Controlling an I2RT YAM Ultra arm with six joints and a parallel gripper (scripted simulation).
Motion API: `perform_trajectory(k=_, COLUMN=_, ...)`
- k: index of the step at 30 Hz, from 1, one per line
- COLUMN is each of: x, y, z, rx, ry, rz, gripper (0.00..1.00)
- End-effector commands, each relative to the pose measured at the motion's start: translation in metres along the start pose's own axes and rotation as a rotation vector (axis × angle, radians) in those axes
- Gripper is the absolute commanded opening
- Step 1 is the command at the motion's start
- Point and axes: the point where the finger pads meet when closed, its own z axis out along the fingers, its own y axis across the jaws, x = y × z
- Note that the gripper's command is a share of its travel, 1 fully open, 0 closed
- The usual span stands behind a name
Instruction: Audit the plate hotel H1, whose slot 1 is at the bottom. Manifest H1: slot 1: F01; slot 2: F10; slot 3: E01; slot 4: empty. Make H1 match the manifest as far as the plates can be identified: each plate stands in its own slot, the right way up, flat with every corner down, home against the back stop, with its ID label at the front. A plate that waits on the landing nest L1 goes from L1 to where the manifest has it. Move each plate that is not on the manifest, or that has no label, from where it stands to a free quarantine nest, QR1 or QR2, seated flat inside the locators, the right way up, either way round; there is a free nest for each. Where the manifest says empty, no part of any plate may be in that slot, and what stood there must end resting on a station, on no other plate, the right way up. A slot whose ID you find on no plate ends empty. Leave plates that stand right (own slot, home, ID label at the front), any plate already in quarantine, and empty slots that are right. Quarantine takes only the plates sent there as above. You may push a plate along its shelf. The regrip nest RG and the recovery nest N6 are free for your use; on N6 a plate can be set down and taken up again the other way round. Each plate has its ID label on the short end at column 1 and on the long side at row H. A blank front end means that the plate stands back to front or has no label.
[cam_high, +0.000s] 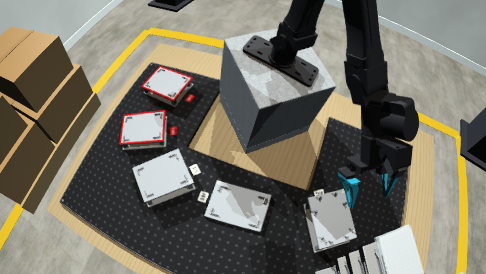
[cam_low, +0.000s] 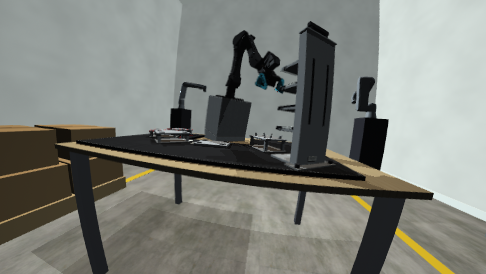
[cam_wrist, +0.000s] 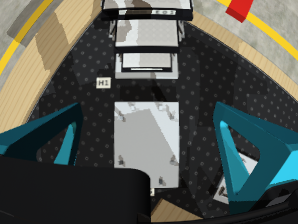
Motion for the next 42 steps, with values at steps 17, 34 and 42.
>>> perform_trajectory(k=17, x=-0.009, y=0.002, z=0.019, rx=-0.008, ry=-0.043, rz=0.012, gripper=1.00)
perform_trajectory(k=34, x=-0.020, y=0.002, z=0.034, rx=-0.008, ry=-0.044, rz=0.012, gripper=1.00)
perform_trajectory(k=42, x=-0.020, y=0.002, z=0.034, rx=-0.008, ry=-0.044, rz=0.012, gripper=1.00)
